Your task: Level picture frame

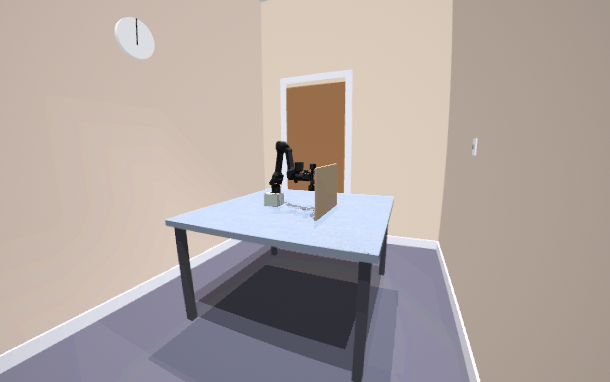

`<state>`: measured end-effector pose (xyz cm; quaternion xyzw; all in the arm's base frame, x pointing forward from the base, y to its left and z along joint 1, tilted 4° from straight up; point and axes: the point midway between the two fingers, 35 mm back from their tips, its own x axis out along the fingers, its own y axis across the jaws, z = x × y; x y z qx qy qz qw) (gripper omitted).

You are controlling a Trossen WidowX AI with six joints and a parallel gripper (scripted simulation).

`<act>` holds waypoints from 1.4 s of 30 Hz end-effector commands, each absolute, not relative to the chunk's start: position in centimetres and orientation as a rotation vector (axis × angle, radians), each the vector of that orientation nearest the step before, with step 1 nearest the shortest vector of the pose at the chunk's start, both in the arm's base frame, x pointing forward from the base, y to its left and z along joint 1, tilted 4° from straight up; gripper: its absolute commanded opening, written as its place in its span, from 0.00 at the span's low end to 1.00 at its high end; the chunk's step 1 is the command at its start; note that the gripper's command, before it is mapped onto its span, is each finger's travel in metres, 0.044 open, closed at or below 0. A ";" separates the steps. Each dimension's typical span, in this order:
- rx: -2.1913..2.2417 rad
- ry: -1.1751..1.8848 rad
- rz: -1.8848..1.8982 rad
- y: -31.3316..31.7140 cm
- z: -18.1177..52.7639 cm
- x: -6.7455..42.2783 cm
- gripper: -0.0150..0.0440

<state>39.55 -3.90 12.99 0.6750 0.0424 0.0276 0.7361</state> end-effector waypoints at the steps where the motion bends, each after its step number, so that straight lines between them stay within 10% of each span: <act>1: 1.482 0.087 0.069 -3.9 13.1 39.6 0.25; 42: 1.561 0.093 0.059 -4.0 12.4 39.6 0.25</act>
